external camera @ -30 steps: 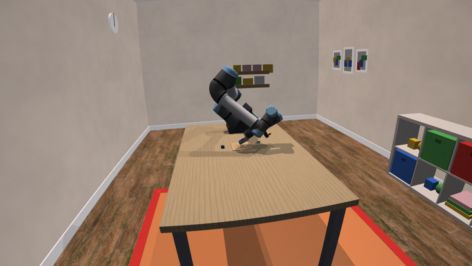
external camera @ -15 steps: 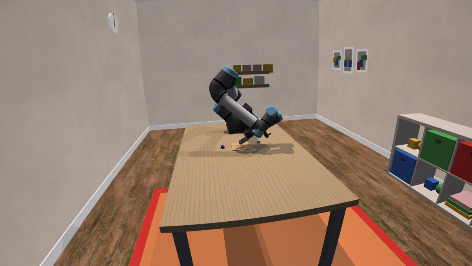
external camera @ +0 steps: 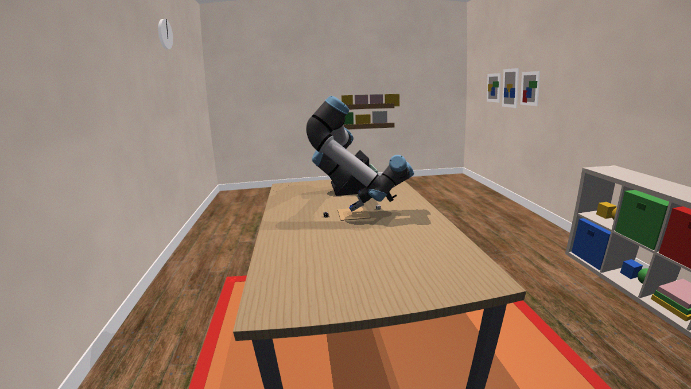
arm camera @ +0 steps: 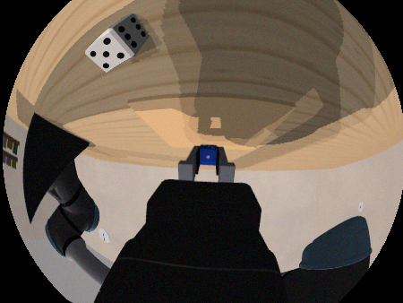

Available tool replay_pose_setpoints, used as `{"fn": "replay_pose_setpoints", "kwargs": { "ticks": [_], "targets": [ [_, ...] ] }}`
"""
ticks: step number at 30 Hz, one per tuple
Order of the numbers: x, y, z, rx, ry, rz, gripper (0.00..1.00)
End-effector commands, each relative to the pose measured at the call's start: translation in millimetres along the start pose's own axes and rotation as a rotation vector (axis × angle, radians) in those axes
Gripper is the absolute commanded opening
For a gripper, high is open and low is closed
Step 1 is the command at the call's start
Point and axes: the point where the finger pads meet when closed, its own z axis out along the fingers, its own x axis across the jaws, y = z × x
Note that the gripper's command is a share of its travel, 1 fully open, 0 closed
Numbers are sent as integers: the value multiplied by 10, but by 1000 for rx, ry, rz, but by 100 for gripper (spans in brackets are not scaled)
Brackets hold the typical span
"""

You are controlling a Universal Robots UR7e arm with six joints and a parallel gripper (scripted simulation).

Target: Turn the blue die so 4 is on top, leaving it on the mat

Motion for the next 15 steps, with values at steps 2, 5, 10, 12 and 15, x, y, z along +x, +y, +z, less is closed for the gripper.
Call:
{"fn": "replay_pose_setpoints", "kwargs": {
  "ticks": [2,5,10,12,15],
  "targets": [
    [11,-8,3,1,-1,2,40],
    [11,-17,8,1,-1,2,40],
    [11,-33,16,1,-1,2,40],
    [11,-45,23,1,-1,2,40],
    [11,-65,33,1,-1,2,40]
  ]
}}
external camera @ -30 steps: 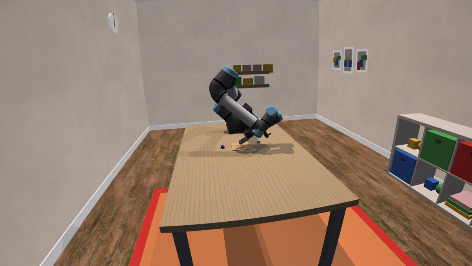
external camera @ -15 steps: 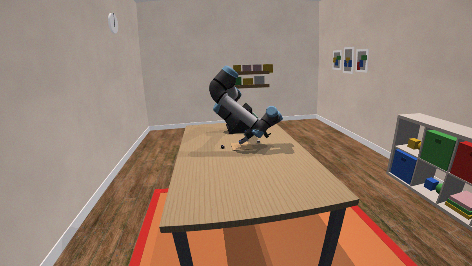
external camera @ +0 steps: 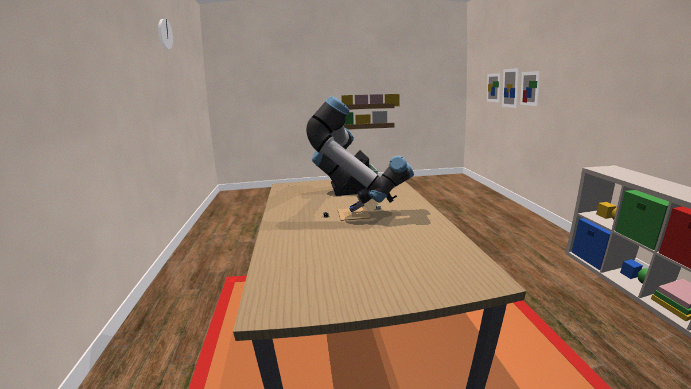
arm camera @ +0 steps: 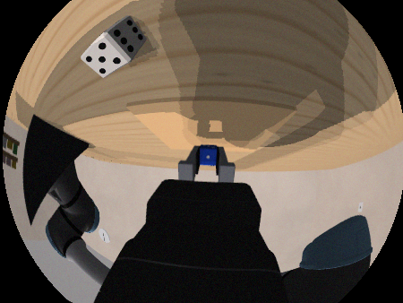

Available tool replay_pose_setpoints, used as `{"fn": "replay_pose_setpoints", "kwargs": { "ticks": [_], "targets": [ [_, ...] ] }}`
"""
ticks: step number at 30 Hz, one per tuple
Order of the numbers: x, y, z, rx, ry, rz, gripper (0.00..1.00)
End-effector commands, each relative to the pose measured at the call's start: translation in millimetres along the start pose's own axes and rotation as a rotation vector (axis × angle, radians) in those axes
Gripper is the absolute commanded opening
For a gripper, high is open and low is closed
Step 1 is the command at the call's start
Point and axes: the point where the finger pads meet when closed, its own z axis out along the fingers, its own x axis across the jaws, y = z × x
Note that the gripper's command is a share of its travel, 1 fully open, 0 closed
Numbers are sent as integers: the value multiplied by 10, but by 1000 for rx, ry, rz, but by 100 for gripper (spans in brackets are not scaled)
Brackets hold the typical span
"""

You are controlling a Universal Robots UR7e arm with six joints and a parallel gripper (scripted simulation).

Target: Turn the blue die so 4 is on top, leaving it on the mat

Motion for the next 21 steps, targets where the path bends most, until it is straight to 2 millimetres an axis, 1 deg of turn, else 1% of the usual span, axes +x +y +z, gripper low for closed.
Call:
{"fn": "replay_pose_setpoints", "kwargs": {
  "ticks": [1,21],
  "targets": [
    [11,-40,21,1,-1,2,40],
    [11,-74,38,1,-1,2,40]
  ]
}}
